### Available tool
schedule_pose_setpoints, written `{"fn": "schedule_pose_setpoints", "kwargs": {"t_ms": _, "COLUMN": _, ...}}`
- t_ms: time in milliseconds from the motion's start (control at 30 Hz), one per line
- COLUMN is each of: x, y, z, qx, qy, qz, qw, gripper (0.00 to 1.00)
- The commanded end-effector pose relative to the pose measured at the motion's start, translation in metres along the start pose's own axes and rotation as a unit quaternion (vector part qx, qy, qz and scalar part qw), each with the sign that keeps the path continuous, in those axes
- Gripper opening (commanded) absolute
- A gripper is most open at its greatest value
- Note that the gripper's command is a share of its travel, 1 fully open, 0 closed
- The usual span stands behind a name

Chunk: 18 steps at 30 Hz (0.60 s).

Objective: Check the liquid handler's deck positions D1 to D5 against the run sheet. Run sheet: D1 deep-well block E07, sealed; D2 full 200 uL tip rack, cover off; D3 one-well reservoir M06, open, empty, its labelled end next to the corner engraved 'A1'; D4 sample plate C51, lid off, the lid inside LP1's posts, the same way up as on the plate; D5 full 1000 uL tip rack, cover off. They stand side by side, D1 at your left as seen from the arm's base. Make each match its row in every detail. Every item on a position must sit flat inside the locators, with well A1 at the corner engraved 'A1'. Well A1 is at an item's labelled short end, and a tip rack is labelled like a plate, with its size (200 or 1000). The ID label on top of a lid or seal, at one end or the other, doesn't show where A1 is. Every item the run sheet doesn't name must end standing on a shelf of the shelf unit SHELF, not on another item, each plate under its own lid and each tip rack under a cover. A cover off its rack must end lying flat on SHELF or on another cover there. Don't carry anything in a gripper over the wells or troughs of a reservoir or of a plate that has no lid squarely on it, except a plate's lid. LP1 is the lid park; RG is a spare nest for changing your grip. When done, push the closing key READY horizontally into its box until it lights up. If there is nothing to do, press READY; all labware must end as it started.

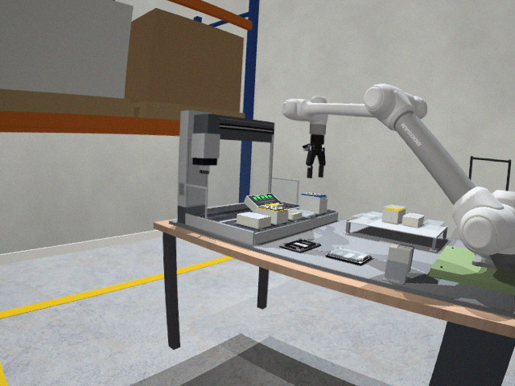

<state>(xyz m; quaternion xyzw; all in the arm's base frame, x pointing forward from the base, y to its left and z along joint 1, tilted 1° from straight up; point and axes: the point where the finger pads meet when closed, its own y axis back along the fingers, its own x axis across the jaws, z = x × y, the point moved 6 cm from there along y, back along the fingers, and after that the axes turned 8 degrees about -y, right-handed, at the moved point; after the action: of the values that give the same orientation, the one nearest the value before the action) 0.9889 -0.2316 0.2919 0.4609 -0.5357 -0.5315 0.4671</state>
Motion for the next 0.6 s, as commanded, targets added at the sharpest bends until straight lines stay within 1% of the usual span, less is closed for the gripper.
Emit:
{"fn": "schedule_pose_setpoints", "kwargs": {"t_ms": 0, "x": 0.0, "y": 0.007, "z": 0.0, "qx": 0.001, "qy": 0.0, "qz": 0.0, "qw": 1.0, "gripper": 0.79}}
{"fn": "schedule_pose_setpoints", "kwargs": {"t_ms": 567, "x": 0.0, "y": 0.032, "z": 0.0, "qx": 0.001, "qy": 0.0, "qz": 0.0, "qw": 1.0, "gripper": 0.79}}
